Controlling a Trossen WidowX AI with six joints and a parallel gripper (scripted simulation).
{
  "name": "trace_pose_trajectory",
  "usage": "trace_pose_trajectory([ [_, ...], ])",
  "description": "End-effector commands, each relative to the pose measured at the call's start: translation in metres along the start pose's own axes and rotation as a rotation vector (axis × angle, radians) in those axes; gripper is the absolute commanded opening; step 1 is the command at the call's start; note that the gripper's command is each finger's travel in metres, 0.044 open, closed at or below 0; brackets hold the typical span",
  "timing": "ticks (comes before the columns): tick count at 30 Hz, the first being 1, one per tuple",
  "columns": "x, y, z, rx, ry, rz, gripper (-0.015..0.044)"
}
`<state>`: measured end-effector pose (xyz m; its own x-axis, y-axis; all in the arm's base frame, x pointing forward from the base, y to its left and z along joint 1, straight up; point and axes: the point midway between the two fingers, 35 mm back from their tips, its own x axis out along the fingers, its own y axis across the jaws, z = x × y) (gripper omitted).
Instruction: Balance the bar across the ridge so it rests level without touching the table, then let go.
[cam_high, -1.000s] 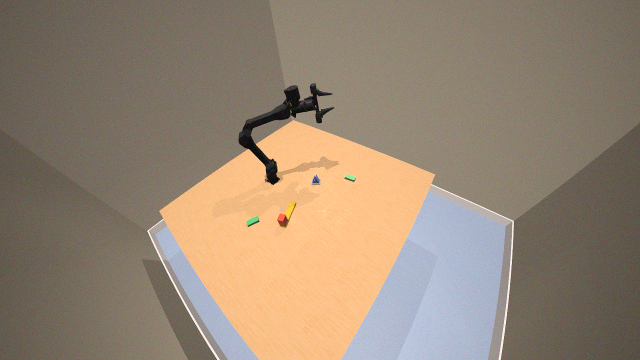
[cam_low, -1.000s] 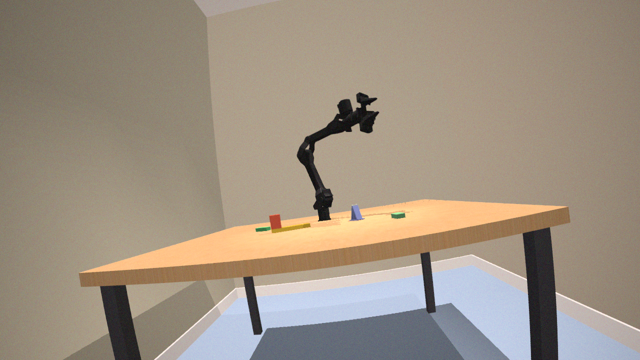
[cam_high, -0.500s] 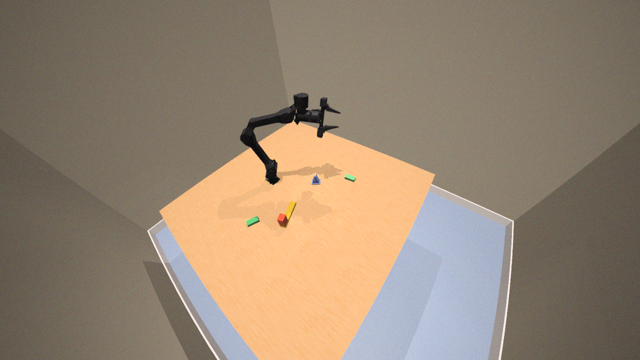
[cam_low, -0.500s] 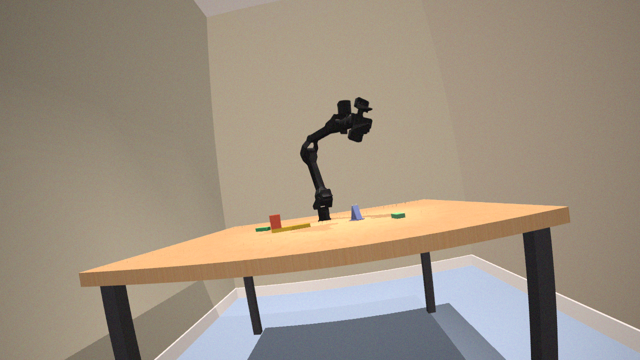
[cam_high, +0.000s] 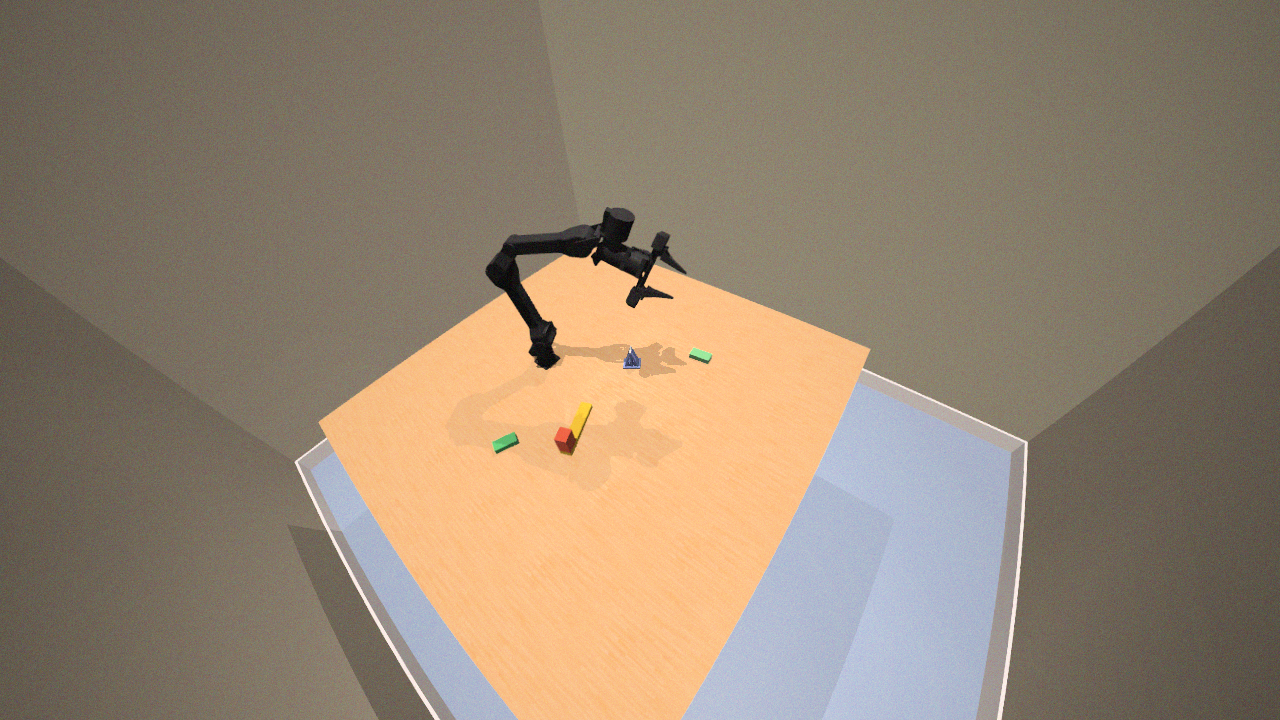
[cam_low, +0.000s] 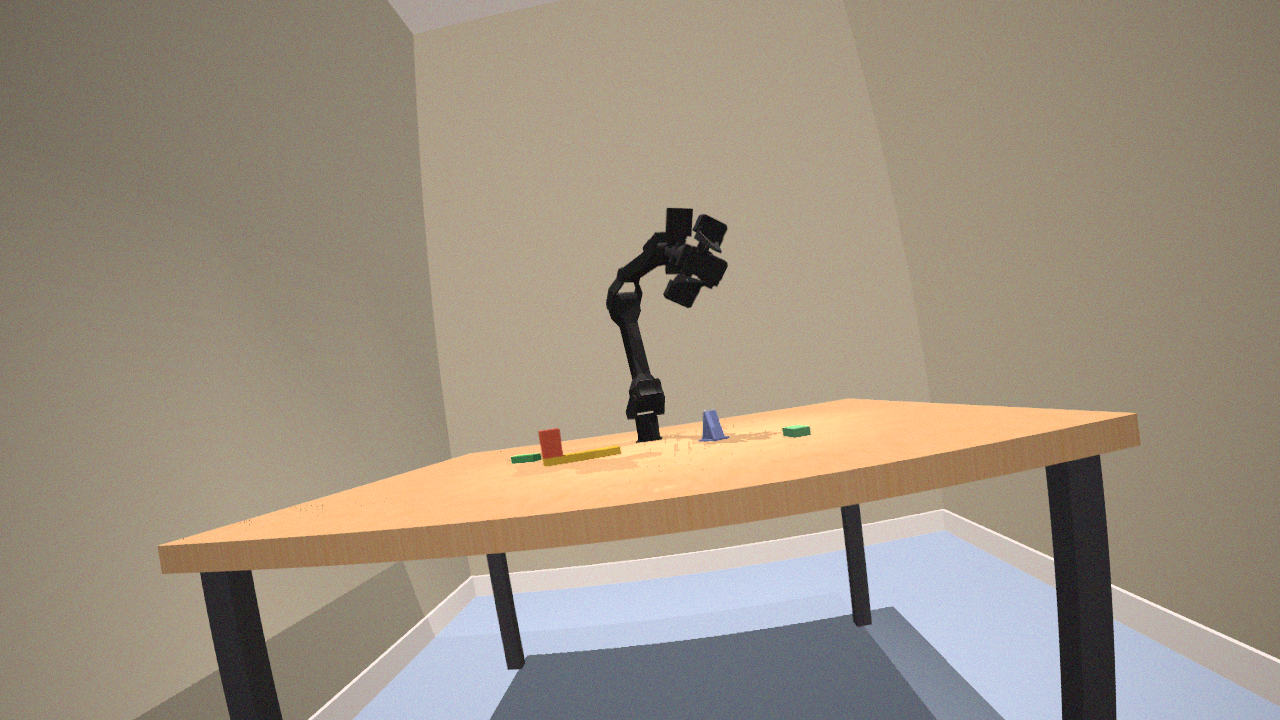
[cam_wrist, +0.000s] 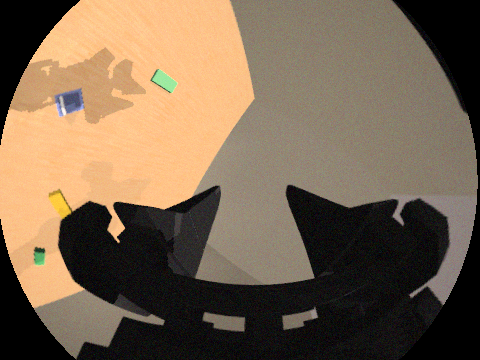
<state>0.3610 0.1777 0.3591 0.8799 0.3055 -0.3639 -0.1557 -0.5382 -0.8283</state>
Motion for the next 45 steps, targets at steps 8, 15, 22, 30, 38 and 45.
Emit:
trace_pose_trajectory([
  [8, 0.018, 0.066, -0.035, -0.025, 0.015, 0.241, 0.0315],
  [15, 0.018, 0.107, -0.058, 0.005, 0.033, 0.379, 0.0315],
  [22, 0.013, 0.149, -0.077, 0.018, 0.018, 0.522, 0.0315],
  [30, 0.000, 0.195, -0.095, 0.045, -0.020, 0.681, 0.0315],
  [38, -0.020, 0.237, -0.108, 0.094, -0.073, 0.828, 0.0315],
  [45, -0.042, 0.270, -0.116, 0.153, -0.131, 0.943, 0.0315],
])
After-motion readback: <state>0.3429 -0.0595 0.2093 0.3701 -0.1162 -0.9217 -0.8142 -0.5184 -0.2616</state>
